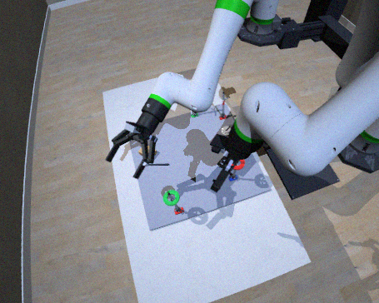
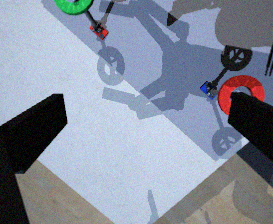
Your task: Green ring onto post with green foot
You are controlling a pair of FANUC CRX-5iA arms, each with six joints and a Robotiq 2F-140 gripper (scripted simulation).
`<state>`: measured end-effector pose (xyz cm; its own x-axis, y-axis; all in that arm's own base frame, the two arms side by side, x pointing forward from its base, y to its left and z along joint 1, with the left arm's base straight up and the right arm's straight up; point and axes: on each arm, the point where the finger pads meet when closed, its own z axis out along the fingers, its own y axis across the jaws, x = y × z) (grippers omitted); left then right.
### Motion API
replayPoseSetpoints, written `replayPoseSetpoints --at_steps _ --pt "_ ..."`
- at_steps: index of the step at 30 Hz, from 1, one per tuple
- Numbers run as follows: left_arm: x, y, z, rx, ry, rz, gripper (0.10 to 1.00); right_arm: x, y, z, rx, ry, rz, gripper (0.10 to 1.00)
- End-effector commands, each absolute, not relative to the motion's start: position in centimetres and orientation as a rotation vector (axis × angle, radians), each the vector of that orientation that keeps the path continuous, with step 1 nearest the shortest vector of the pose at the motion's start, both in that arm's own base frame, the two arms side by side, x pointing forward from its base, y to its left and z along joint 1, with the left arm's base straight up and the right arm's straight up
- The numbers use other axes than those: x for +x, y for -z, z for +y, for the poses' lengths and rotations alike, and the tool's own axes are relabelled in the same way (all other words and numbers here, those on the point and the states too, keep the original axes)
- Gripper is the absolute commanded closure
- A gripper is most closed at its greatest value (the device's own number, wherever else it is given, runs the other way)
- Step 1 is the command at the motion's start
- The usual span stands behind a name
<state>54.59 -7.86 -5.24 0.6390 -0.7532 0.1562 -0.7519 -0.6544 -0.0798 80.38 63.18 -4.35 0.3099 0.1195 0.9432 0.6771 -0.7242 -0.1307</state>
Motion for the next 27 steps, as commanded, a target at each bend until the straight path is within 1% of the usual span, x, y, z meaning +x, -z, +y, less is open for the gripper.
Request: replayPoseSetpoints --at_steps 1,17,18,27 --pt "54.67 5.16 -7.87 -2.837 0.278 1.302 0.098 80.44 4.08 63.25 -2.063 1.426 -0.703 0.098" --pt "54.67 5.16 -7.87 -2.837 0.278 1.302 0.098 80.44 4.08 63.25 -2.063 1.426 -0.703 0.098" --pt "54.67 5.16 -7.87 -2.837 0.278 1.302 0.849 80.44 4.08 63.25 -2.063 1.426 -0.703 0.098" --pt "54.67 5.16 -7.87 -2.837 0.278 1.302 0.849 80.44 4.08 63.25 -2.063 1.426 -0.703 0.098"
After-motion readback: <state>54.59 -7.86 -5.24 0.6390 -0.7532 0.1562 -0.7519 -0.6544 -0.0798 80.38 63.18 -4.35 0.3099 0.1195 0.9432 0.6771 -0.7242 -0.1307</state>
